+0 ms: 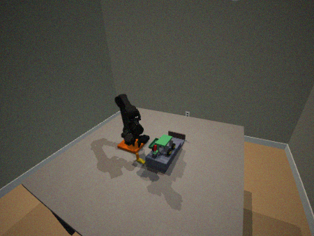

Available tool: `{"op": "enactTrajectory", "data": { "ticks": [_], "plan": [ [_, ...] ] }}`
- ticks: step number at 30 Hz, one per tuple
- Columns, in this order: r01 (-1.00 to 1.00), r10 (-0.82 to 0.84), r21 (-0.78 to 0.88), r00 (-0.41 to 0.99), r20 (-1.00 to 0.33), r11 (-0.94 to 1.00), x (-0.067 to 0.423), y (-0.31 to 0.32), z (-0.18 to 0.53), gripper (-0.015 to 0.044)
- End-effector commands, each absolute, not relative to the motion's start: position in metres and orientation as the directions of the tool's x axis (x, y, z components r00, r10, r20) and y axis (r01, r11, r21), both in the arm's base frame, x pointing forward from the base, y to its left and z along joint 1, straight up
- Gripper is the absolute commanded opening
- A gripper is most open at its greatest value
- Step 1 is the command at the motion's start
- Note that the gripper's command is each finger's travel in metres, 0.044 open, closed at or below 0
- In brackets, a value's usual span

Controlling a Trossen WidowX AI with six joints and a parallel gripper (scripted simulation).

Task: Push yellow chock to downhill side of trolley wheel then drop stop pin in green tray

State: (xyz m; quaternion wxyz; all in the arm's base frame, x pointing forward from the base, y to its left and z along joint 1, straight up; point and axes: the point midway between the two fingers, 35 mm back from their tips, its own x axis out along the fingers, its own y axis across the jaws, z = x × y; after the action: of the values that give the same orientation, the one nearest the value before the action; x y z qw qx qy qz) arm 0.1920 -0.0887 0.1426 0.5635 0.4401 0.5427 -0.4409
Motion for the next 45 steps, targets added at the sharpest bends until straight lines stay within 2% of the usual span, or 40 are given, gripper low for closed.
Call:
{"op": "enactTrajectory", "data": {
  "ticks": [1,45],
  "plan": [
    [0.987,-0.002,0.017,0.017,-1.000,0.159,0.188,-0.090,0.141,0.0190],
    [0.987,-0.002,0.016,0.017,-1.000,0.159,0.189,-0.090,0.066,0.0190]
  ]
}}
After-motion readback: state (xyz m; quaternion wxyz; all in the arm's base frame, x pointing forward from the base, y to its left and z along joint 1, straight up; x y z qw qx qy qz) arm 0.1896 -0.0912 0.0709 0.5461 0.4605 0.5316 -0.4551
